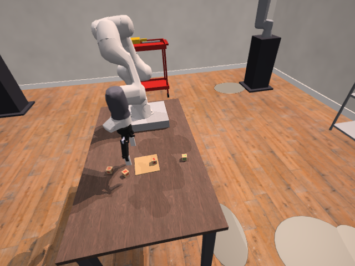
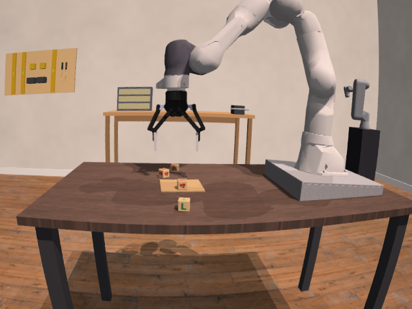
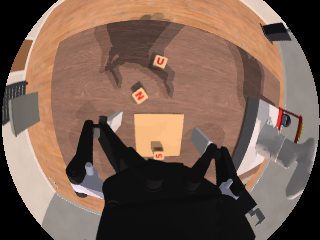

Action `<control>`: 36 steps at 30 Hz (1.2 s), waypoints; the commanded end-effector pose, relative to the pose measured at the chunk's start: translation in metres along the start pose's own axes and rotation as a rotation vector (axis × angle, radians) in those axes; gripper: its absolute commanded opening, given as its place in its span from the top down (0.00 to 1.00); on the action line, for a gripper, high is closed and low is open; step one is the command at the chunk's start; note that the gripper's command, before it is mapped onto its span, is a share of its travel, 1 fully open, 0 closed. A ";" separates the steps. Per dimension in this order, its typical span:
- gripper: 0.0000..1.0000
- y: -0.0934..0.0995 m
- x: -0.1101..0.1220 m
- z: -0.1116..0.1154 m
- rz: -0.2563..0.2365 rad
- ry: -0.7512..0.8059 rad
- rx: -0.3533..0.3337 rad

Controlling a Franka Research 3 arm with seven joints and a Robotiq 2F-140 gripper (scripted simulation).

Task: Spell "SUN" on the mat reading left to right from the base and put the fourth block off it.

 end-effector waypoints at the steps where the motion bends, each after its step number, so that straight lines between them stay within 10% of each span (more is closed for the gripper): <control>1: 0.00 0.000 0.000 -0.003 0.003 0.139 0.003; 36: 0.00 0.000 -0.003 -0.045 -0.002 0.592 0.002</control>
Point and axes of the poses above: the point where the finger pads meet when closed, its own y axis back along the fingers, its own x axis across the jaws, z = x × y, the point moved 5 cm from there along y, back along the fingers, and after that the axes turned 8 degrees about y, right-handed, at the moved point
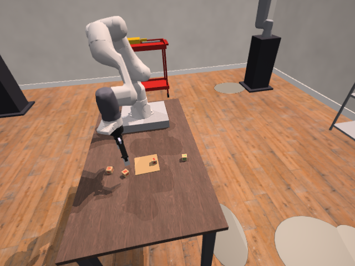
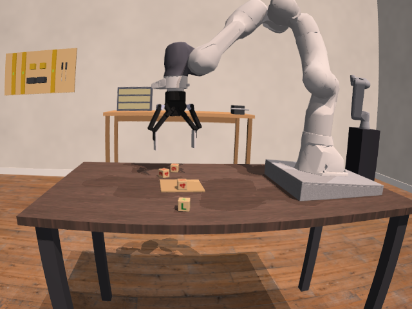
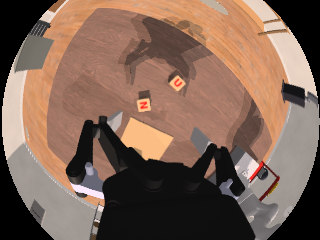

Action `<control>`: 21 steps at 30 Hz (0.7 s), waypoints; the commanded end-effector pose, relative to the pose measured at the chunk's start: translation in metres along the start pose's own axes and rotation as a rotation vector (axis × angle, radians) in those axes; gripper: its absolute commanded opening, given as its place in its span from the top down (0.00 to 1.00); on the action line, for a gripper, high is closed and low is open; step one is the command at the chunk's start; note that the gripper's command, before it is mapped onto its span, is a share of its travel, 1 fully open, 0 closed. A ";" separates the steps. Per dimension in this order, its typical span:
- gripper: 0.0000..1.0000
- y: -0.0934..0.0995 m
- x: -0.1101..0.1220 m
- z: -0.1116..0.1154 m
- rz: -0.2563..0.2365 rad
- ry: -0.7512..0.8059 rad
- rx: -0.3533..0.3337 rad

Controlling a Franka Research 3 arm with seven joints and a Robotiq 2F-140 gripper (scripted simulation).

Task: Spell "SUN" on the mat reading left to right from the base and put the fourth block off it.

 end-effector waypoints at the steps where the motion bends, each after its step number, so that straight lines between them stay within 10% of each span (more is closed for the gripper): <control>1: 0.00 0.000 0.002 -0.004 0.004 0.139 0.002; 21: 0.00 0.001 0.013 -0.027 -0.001 0.401 0.006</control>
Point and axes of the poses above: the point where the finger pads meet when closed, its own y axis back along the fingers, its own x axis across the jaws, z = x × y, the point moved 5 cm from there along y, back along the fingers, and after that the axes turned 8 degrees about y, right-handed, at the moved point
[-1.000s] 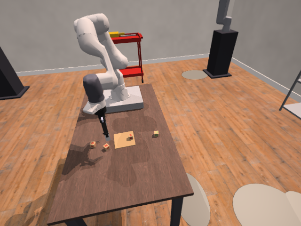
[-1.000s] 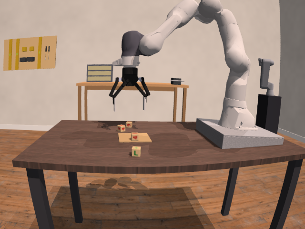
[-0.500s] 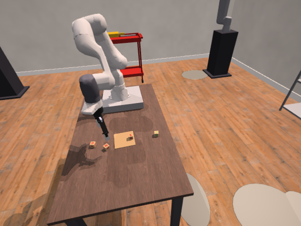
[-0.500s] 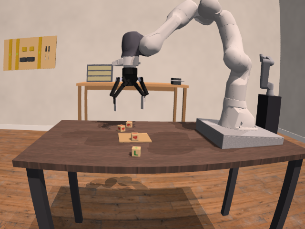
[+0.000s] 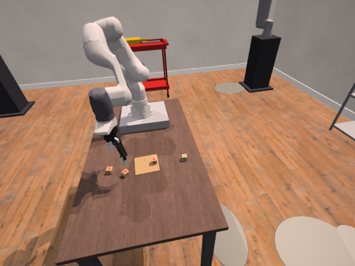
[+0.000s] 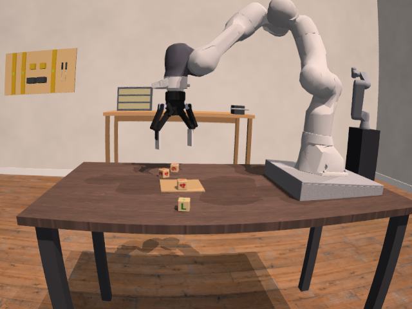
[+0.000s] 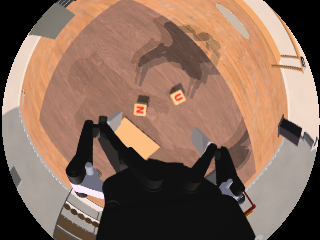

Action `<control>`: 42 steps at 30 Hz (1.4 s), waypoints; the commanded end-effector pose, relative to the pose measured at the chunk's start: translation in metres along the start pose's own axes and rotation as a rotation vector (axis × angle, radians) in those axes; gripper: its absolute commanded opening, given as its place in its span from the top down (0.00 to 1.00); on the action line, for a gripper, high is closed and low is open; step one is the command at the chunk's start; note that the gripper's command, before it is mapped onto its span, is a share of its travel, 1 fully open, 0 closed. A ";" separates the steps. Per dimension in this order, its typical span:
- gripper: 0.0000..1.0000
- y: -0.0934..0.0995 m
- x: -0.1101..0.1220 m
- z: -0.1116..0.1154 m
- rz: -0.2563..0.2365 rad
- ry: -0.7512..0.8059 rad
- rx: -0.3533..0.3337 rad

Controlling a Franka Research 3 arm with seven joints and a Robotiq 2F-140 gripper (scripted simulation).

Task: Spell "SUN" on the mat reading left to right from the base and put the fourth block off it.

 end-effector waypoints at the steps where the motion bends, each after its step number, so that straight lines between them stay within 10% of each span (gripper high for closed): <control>1: 0.00 0.000 0.003 -0.003 0.005 0.138 0.002; 42: 0.00 0.004 0.044 -0.044 0.000 0.683 0.020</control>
Point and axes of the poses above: the point where the finger pads meet when closed, its own y axis back along the fingers, its own x axis across the jaws, z = x × y, the point moved 5 cm from there along y, back along the fingers, and after that the axes turned 8 degrees about y, right-handed, at the moved point
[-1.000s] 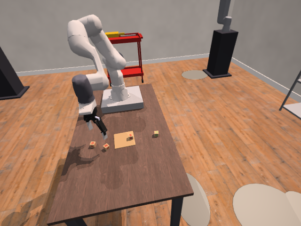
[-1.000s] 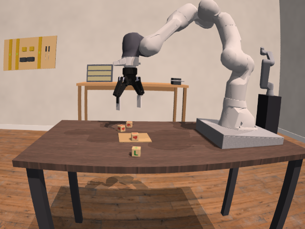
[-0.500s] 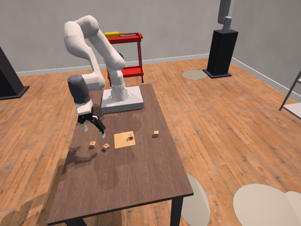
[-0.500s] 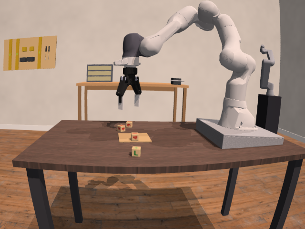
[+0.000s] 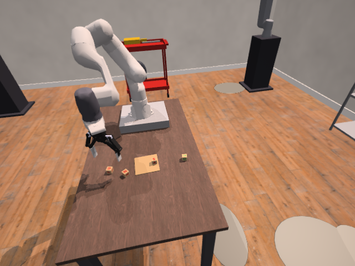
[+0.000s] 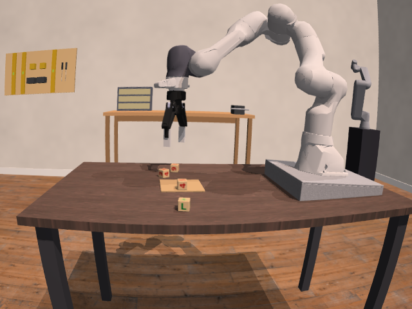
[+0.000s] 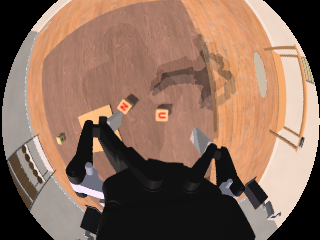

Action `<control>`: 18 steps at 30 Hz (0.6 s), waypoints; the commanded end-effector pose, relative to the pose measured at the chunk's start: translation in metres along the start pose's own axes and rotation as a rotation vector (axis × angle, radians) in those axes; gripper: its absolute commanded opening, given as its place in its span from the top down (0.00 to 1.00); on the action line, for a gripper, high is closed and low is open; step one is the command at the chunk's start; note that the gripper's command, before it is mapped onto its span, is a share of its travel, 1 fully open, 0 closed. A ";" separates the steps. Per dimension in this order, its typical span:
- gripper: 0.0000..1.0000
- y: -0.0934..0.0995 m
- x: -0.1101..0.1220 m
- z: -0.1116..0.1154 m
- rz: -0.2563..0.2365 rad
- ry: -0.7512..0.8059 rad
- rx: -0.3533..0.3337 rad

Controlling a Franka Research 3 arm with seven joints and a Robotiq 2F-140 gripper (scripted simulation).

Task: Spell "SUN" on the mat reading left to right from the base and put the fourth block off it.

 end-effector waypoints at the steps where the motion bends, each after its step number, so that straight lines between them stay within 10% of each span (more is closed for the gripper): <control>1: 0.00 0.000 0.006 0.000 0.007 0.139 -0.001; 9: 0.00 0.001 0.012 -0.002 0.008 0.197 0.002; 10: 0.60 0.001 0.012 -0.002 0.008 0.197 0.002; 18: 0.60 0.001 0.012 -0.002 0.008 0.197 0.002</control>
Point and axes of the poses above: the point where the finger pads meet when closed, its own y axis back along the fingers, its own x axis across the jaws, z = x × y, the point moved 5 cm from there along y, back along the fingers, and after that the axes turned 8 degrees about y, right-handed, at the moved point
